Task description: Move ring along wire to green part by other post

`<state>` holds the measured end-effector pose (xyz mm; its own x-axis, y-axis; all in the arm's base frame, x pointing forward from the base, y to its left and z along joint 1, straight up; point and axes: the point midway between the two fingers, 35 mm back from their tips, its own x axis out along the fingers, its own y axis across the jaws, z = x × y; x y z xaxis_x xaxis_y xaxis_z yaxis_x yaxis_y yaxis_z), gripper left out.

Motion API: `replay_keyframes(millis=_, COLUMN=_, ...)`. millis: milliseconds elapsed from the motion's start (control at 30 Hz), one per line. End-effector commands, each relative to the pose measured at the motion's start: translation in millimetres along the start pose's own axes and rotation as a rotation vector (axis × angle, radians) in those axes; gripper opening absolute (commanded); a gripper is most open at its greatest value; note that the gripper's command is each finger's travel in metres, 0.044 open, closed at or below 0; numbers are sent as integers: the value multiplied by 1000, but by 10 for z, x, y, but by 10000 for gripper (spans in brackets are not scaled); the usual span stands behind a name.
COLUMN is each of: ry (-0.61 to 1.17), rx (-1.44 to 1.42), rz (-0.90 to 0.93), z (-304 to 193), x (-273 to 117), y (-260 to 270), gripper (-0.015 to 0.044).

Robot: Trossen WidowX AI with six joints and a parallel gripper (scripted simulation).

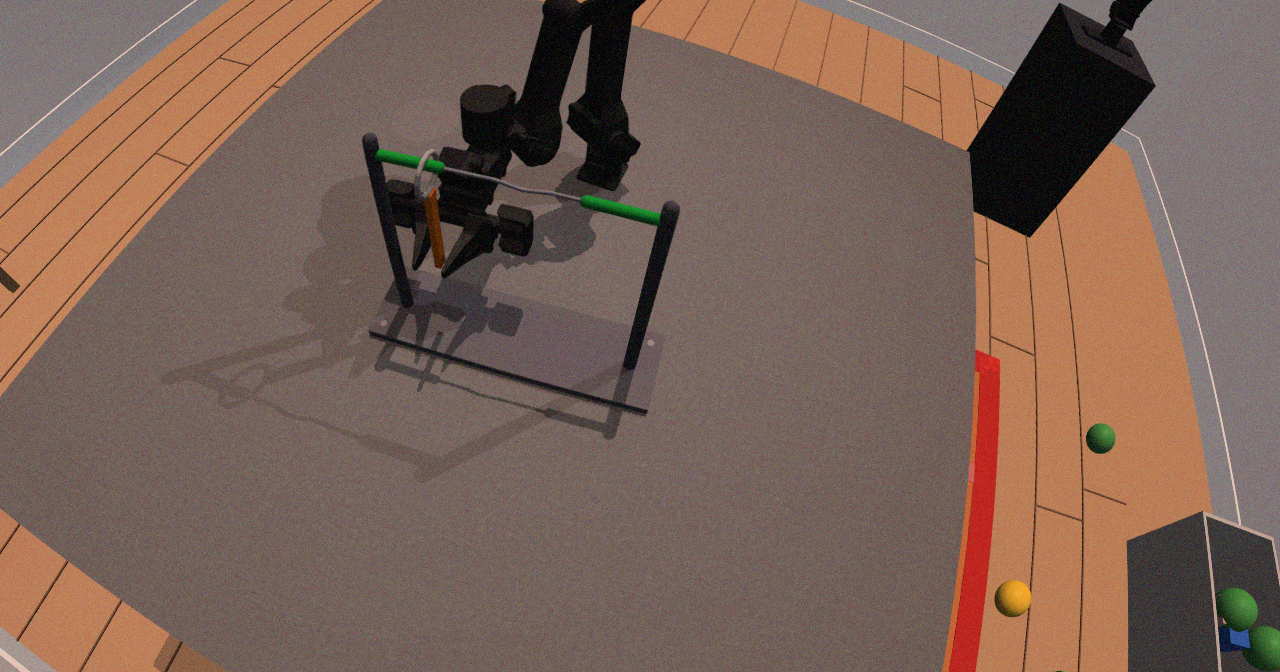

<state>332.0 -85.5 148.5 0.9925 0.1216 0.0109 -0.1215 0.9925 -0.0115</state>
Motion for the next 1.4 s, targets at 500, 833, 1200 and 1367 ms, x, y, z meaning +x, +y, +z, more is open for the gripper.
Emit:
replay_keyframes(millis=500, ry=-5, rx=0, rz=-4, z=17, x=13, y=-9, gripper=160)
replay_keyframes(millis=833, ry=-3, rx=-2, rz=1, z=10, x=9, y=-1, gripper=29)
replay_keyframes(millis=1200, ry=-3, rx=-2, rz=1, z=10, x=9, y=-1, gripper=-150)
replay_keyframes(millis=1367, ry=-3, rx=-2, rz=1, z=37, x=10, y=-4, gripper=-150)
